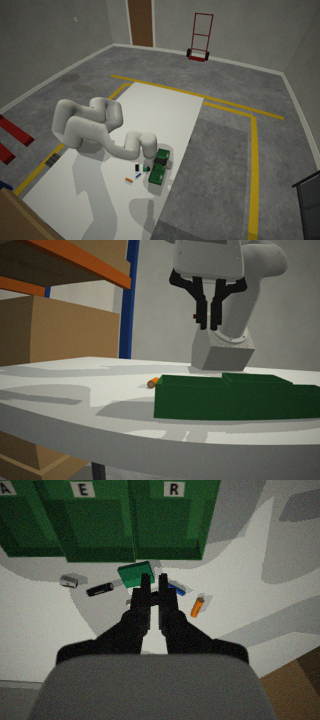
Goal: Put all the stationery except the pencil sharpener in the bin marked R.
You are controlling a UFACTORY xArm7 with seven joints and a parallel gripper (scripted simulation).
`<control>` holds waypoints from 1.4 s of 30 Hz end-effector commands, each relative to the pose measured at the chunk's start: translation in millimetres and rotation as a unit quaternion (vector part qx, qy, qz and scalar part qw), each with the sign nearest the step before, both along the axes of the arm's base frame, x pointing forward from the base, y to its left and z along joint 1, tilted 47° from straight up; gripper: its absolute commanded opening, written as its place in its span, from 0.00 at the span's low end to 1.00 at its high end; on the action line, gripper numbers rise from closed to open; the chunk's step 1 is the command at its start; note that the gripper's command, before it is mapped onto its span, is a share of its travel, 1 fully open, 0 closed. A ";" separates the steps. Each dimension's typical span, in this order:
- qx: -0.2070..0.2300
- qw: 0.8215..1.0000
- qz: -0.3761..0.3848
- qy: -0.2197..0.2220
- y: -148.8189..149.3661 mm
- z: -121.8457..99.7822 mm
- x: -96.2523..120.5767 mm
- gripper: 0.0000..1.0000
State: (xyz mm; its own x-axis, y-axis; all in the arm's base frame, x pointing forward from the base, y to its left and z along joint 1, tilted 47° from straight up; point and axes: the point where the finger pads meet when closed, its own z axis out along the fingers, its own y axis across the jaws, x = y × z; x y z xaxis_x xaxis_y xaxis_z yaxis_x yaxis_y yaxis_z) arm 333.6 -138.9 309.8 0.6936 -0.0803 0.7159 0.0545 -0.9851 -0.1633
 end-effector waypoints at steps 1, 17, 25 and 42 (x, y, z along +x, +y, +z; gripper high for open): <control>0.002 1.000 -0.001 -0.001 -8.5 0.5 26.1 0.07; 0.002 1.000 -0.001 -0.001 -10.6 -11.3 52.7 0.07; 0.002 1.000 -0.001 -0.001 -7.3 -25.8 68.1 0.07; 0.002 1.000 -0.001 -0.001 -3.8 -40.8 84.0 0.07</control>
